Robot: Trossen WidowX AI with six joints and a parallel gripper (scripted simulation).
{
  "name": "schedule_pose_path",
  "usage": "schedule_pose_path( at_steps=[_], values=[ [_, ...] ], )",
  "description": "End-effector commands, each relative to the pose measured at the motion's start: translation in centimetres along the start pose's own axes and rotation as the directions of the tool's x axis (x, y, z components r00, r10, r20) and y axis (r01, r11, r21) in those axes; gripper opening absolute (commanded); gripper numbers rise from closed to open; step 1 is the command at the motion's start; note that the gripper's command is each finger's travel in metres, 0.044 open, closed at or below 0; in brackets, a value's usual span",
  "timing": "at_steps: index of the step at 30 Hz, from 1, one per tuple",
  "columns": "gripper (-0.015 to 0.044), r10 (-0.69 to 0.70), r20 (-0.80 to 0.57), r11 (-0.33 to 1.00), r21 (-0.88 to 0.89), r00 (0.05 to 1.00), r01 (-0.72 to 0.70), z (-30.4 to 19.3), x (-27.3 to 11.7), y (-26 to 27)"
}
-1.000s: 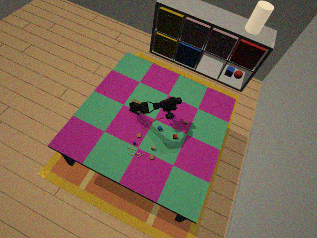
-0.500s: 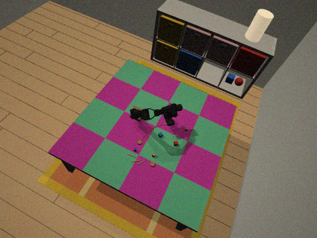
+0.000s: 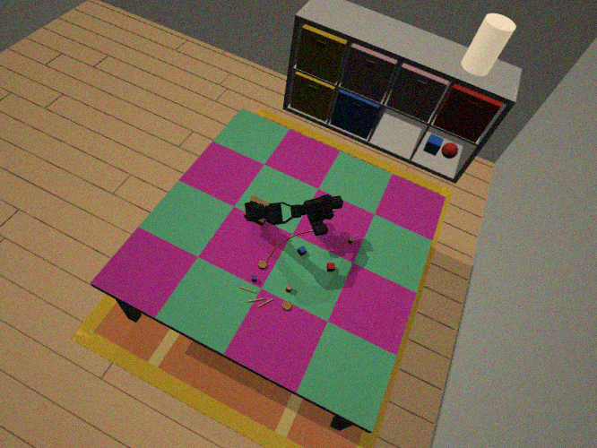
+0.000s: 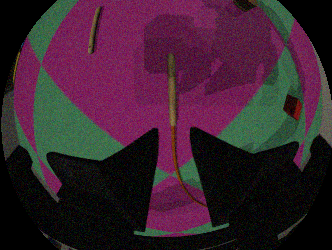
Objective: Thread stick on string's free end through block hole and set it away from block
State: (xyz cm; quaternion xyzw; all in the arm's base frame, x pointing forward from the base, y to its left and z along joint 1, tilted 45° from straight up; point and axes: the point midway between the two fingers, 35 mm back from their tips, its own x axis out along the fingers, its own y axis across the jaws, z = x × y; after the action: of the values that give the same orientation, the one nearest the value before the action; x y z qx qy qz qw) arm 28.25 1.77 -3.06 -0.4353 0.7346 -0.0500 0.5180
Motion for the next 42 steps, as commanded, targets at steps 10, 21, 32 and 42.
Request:
schedule_pose_path(
  at_steps=[10,21,32,42],
  values=[
    [0.0125,-0.006,-0.001,1.000,-0.006,1.000,0.006,-0.1,2.1,-0.1],
    [0.0125,-0.007,-0.003,1.000,-0.006,1.000,0.007,-0.2,3.9,-0.1],
    [0.0000,-0.002,-0.003,1.000,0.001,1.000,0.002,-0.2,3.9,0.0],
    [0.0000,-0.001,-0.003,1.000,0.001,1.000,0.001,-0.1,3.5,0.0]
  ],
)
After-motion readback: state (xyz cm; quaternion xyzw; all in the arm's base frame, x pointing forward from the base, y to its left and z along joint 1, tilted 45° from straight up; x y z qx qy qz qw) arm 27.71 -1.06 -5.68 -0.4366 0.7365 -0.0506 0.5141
